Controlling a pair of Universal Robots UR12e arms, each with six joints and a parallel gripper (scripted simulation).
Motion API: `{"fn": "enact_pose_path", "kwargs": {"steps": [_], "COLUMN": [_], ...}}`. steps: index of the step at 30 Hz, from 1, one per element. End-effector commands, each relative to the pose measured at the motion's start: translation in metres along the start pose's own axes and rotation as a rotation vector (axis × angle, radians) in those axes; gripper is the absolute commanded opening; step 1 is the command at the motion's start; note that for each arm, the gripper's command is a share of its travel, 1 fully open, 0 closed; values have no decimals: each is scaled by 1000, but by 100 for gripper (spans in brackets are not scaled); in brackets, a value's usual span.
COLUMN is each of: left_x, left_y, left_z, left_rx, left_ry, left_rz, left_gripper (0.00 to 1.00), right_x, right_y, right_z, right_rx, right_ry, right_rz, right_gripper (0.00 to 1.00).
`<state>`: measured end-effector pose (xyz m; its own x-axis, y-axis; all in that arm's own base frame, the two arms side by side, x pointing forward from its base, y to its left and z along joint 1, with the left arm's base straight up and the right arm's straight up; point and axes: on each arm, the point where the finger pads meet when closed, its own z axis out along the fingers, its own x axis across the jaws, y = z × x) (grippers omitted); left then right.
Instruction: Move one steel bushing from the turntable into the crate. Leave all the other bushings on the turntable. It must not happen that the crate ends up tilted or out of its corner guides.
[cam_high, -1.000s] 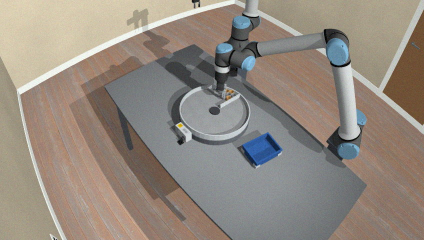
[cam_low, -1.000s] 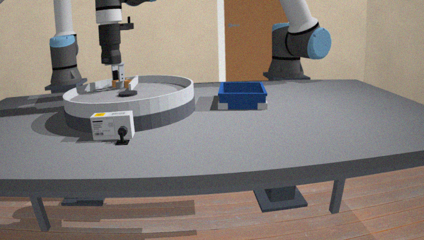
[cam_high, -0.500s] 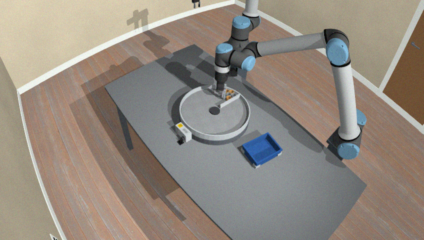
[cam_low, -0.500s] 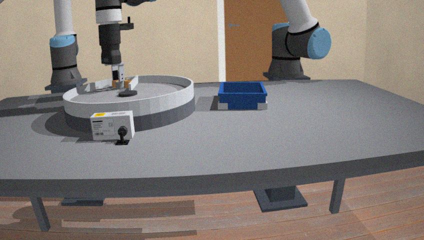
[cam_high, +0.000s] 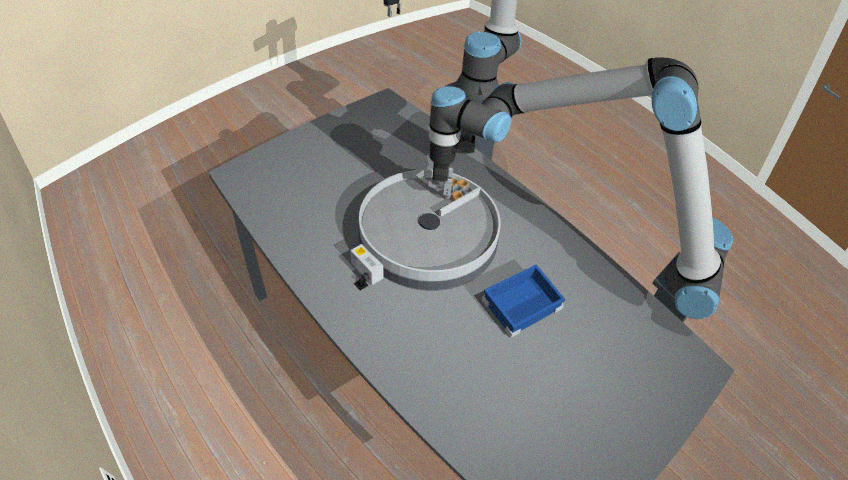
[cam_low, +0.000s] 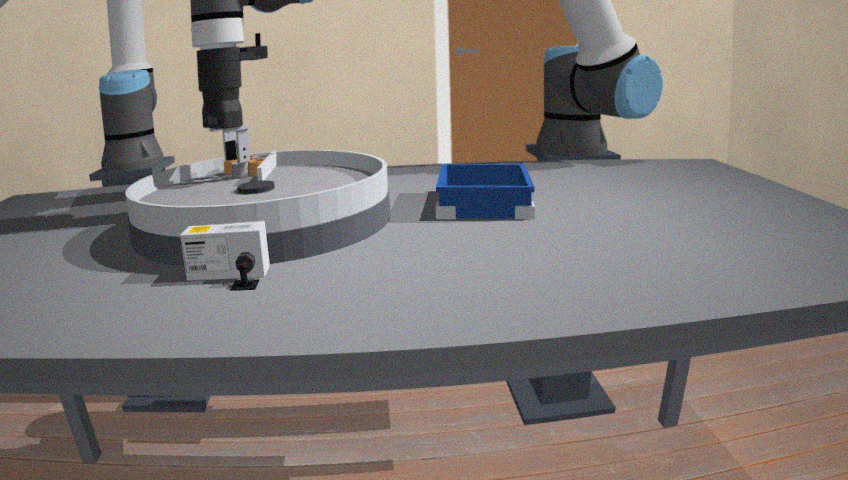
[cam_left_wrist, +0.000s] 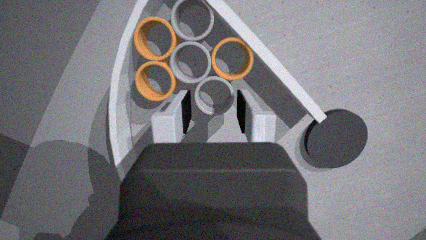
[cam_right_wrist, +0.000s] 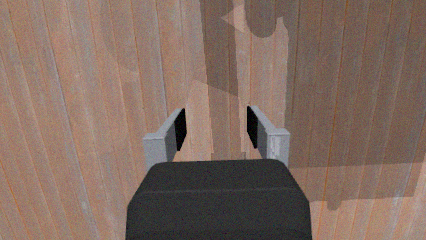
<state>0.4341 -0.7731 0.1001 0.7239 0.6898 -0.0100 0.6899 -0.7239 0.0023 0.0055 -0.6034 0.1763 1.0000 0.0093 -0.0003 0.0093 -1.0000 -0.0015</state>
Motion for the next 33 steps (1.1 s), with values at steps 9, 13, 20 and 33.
{"fn": "enact_pose_path", "kwargs": {"steps": [9,13,20,33], "left_x": [0,0,0,0], "left_y": [1,1,1,1], "left_z": [8,15,21,23], "left_rx": [-2,-2,-2,-2], "left_ry": [-1,-1,-1,-1], "left_rz": [0,0,0,0], "left_gripper": [76,76,76,76], "right_x": [0,0,0,0], "right_y": [1,1,1,1], "right_z": [-1,-1,-1,-1], "right_rx": [-2,-2,-2,-2], "right_ry": [0,0,0,0], "right_rz": [0,0,0,0], "right_gripper": [100,100,100,100]}}
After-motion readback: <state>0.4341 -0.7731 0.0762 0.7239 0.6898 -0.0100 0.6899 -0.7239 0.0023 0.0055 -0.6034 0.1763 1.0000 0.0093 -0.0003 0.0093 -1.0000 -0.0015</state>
